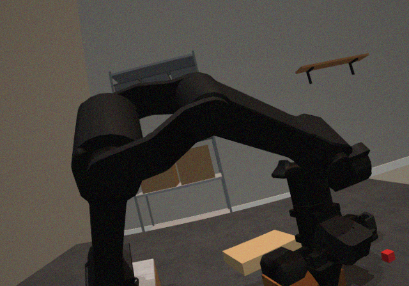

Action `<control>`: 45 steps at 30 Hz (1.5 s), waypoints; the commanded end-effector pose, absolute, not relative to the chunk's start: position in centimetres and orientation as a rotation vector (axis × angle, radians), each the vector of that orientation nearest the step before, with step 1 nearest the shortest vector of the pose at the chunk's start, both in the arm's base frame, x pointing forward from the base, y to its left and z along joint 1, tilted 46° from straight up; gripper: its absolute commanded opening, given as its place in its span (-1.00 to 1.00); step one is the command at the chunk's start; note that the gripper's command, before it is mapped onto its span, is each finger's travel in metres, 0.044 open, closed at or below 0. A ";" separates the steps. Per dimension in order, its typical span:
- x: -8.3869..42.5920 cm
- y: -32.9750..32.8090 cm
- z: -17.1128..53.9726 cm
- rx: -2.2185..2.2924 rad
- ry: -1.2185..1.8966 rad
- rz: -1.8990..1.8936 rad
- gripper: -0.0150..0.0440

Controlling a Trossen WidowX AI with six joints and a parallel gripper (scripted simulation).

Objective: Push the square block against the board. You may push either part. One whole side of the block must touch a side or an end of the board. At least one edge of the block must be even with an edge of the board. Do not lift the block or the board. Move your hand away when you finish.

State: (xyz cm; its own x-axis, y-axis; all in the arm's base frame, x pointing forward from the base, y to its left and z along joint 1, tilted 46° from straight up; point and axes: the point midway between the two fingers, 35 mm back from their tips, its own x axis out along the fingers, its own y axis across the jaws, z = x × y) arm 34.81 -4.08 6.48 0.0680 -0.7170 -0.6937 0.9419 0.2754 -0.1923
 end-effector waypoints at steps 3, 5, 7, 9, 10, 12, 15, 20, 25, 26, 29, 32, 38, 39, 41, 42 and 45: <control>34.2 -3.2 5.3 0.343 0.807 -1.288 -0.49; 34.1 -3.0 5.1 0.343 0.808 -1.288 -0.49; 34.0 -2.8 4.8 0.343 0.808 -1.288 -0.49; 33.8 -2.6 4.6 0.343 0.808 -1.288 -0.49; 33.8 -2.5 4.5 0.343 0.808 -1.288 -0.49; 33.7 -2.2 4.2 0.343 0.808 -1.288 -0.49; 33.5 -1.9 3.9 0.343 0.808 -1.288 -0.49; 33.1 -1.4 3.3 0.343 0.808 -1.289 -0.49; 32.8 -0.9 2.8 0.342 0.807 -1.289 -0.49; 32.7 -0.8 2.7 0.342 0.807 -1.289 -0.49; 32.5 -0.5 2.3 0.341 0.807 -1.290 -0.49; 32.2 -0.3 2.0 0.341 0.806 -1.290 -0.49; 32.0 0.1 1.6 0.340 0.806 -1.291 -0.49; 32.0 0.0 1.7 0.340 0.806 -1.290 -0.49; 32.1 -0.1 1.8 0.340 0.806 -1.290 -0.49; 32.2 -0.2 1.9 0.340 0.806 -1.290 -0.49; 32.4 -0.5 2.2 0.341 0.806 -1.290 -0.49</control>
State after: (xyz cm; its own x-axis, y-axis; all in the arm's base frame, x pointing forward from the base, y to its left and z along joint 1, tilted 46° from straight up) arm 32.45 -0.03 2.13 0.0701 -0.7169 -0.6936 0.9402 0.2798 -0.1943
